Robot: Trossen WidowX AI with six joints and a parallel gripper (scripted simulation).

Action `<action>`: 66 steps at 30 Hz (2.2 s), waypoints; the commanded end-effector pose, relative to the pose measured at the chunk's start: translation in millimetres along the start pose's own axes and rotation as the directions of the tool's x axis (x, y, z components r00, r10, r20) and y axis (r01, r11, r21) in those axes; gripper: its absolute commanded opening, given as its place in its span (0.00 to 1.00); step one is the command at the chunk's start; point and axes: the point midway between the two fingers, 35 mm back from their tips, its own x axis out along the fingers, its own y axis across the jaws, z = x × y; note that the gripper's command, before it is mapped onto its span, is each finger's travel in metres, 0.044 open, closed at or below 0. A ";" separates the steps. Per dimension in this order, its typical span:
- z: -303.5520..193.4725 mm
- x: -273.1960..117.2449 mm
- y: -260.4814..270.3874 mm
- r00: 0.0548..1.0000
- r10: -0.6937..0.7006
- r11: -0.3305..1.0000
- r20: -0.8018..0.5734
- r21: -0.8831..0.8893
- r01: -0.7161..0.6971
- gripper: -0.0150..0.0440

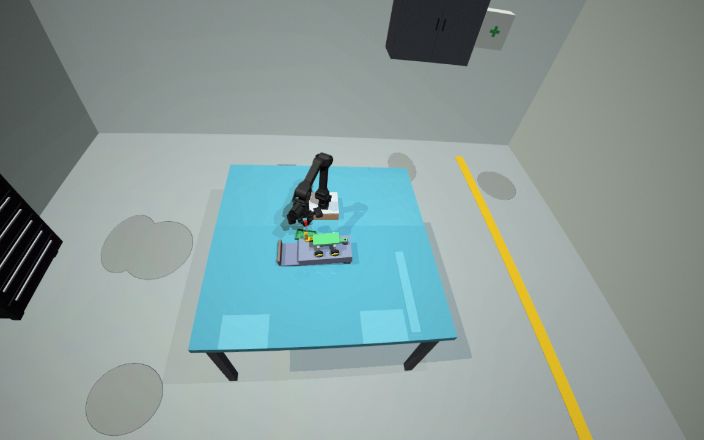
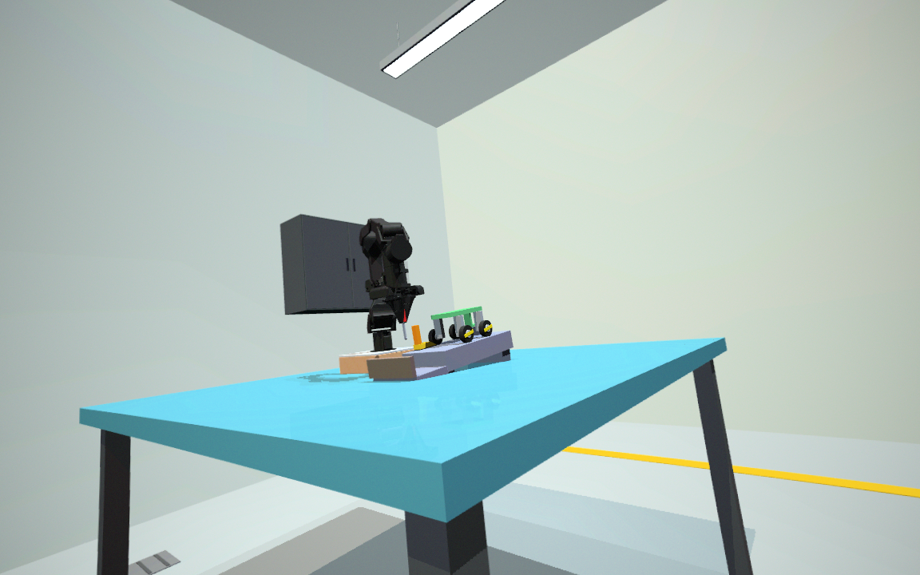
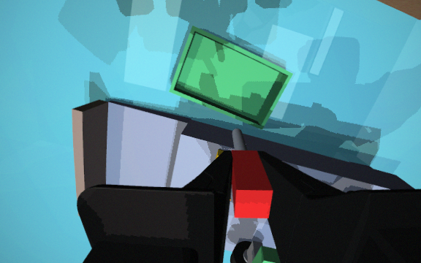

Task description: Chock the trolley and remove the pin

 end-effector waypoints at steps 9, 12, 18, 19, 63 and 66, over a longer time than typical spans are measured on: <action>-1.3 -0.6 -1.0 0.998 0.056 0.943 0.035 0.327 -0.065 0.25; -1.7 -0.8 -1.3 0.997 0.067 0.917 0.041 0.391 -0.078 0.25; -1.2 -0.5 -1.4 0.997 0.068 0.915 0.041 0.395 -0.079 0.25; 0.2 0.5 -1.6 0.997 0.068 0.915 0.042 0.395 -0.079 0.25; 40.0 81.4 21.0 0.968 0.223 0.890 0.115 0.380 -0.250 0.52; 39.1 82.2 18.9 0.968 0.223 0.891 0.115 0.380 -0.250 0.58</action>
